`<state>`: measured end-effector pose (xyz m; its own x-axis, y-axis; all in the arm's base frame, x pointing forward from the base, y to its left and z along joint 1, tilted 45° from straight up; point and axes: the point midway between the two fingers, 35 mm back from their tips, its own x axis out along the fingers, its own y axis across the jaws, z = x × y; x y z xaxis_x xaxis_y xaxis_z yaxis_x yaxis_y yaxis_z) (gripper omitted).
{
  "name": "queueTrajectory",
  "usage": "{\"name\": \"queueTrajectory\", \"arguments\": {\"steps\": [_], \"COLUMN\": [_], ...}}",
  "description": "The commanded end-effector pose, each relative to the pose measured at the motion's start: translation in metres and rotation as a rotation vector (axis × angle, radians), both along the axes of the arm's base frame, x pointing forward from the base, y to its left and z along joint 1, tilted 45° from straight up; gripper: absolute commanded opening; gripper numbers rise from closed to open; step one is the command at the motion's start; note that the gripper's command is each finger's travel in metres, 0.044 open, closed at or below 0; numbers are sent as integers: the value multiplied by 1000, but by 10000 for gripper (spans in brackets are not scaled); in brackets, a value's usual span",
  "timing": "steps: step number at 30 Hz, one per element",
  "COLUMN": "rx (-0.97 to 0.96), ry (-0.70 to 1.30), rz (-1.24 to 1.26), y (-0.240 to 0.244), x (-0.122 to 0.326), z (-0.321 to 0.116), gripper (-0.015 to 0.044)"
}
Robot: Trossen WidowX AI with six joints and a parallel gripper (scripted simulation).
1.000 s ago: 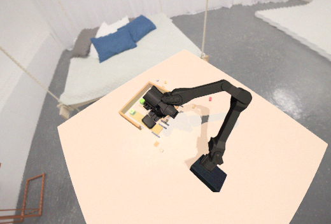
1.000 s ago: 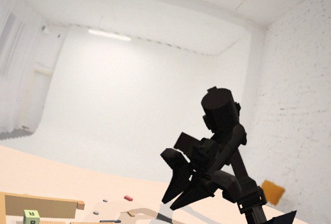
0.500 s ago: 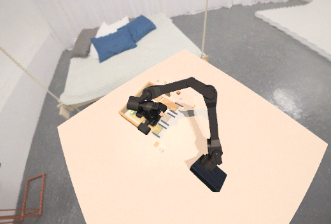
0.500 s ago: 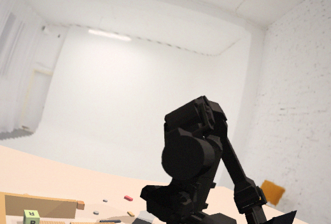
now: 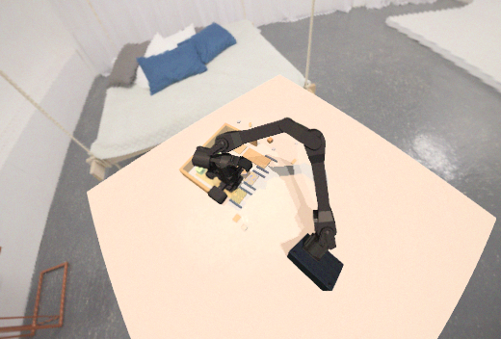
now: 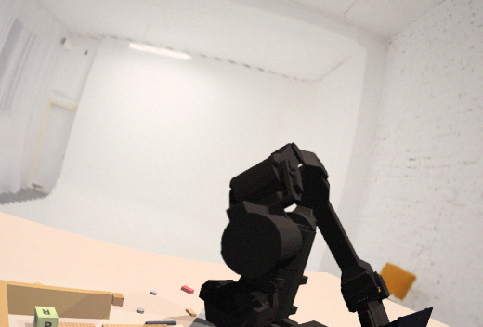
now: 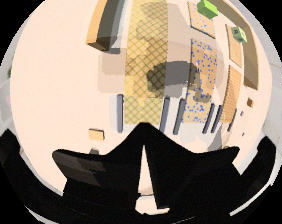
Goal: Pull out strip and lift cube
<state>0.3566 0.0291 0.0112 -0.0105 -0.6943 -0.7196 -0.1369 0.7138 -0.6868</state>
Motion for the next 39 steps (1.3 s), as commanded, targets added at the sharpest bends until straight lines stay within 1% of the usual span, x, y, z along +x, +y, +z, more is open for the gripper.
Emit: {"name": "queueTrajectory", "arguments": {"steps": [1, 30, 39], "rx": [-5, -9, -9], "ry": [11, 10, 10], "rz": [4, 3, 3], "y": [-6, -42, -43], "x": [-1, -1, -2], "z": [-7, -38, -38], "gripper": [0, 0, 0]}}
